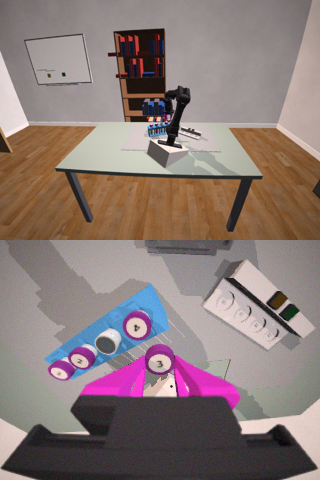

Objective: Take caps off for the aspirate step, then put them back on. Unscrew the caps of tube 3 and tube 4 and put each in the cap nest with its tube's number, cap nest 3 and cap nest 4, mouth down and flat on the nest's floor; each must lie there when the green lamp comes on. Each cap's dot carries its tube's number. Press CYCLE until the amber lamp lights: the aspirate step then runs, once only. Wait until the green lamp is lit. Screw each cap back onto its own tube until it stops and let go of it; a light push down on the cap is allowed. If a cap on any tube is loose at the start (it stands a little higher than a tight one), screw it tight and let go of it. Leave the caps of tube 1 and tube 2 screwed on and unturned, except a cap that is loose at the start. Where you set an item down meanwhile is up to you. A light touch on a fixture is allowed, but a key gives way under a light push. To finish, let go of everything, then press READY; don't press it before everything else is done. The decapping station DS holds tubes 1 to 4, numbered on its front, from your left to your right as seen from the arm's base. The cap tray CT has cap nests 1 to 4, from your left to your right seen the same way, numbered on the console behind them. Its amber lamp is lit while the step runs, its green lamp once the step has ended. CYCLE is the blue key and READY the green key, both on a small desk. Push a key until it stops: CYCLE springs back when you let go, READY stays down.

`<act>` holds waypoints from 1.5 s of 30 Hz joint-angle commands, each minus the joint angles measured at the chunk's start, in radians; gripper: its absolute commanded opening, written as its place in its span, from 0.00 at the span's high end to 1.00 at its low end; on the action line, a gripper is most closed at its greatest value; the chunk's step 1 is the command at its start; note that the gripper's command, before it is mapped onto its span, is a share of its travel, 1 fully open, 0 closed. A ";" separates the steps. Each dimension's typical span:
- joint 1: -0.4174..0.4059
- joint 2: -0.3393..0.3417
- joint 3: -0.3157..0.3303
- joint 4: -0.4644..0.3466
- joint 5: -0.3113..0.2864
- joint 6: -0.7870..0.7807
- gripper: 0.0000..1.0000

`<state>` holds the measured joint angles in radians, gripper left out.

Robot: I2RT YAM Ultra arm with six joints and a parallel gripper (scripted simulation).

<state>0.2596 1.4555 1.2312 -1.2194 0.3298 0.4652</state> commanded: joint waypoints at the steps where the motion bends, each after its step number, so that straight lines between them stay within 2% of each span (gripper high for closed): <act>1: -0.053 -0.054 -0.011 0.000 -0.013 0.216 1.00; 2: -0.053 -0.054 -0.012 0.001 -0.013 0.221 1.00; 4: -0.115 -0.086 -0.025 0.001 -0.024 0.323 1.00; 5: -0.148 -0.101 -0.030 0.002 -0.030 0.318 1.00; 7: -0.148 -0.101 -0.030 0.002 -0.030 0.318 1.00; 13: -0.359 -0.168 -0.042 0.005 -0.076 0.104 1.00; 18: -0.550 -0.190 -0.025 0.009 -0.127 -0.085 1.00; 22: -0.704 -0.183 0.006 0.012 -0.174 -0.234 1.00; 24: -0.704 -0.183 0.006 0.012 -0.174 -0.234 1.00; 31: -0.943 -0.128 0.091 0.010 -0.252 -0.461 1.00; 45: -0.943 -0.128 0.091 0.010 -0.252 -0.461 1.00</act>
<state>-0.6842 1.3346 1.3113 -1.2102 0.0807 0.0113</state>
